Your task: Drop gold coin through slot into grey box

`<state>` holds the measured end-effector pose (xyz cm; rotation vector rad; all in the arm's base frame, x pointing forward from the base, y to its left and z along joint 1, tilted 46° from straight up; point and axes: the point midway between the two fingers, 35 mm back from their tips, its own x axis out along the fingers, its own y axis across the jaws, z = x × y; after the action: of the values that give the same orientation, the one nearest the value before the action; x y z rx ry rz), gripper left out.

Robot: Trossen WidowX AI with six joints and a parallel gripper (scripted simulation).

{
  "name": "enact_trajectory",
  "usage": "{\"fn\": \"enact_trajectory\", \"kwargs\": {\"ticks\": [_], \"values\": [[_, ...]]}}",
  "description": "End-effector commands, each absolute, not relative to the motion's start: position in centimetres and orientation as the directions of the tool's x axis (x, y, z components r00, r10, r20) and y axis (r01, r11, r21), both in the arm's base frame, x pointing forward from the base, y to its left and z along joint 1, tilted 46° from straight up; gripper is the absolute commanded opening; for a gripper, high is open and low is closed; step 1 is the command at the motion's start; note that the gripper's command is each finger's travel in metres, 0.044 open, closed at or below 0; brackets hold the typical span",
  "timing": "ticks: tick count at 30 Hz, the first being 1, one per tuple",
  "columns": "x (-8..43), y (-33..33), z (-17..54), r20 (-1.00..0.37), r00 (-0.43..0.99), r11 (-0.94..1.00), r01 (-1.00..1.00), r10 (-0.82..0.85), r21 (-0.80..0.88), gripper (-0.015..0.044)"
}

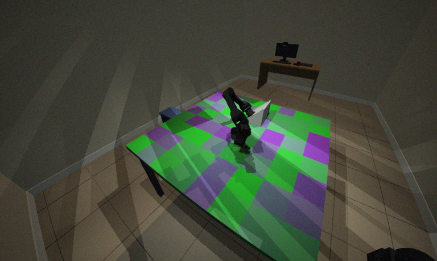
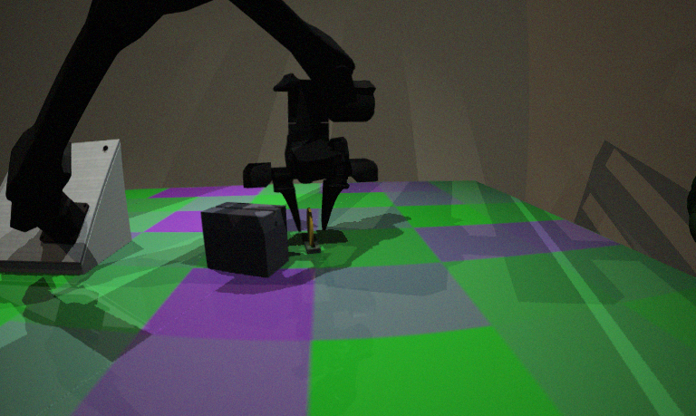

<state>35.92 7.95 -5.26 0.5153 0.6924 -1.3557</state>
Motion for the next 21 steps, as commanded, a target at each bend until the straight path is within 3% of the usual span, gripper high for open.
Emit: {"fn": "enact_trajectory", "kwargs": {"ticks": [1, 6, 12, 21], "values": [[35.81, 7.4, -5.68, -0.707, 0.069, 0.159, 0.985, -0.704, -0.061, 0.0161], [35.79, 6.98, -6.04, -0.706, 0.069, 0.158, 0.985, -0.705, -0.061, 0.0161], [35.79, 6.98, -6.04, -0.706, 0.069, 0.158, 0.985, -0.705, -0.061, 0.0003], [35.79, 7.02, -6.03, -0.707, 0.07, 0.16, 0.985, -0.704, -0.062, 0.0]]}}
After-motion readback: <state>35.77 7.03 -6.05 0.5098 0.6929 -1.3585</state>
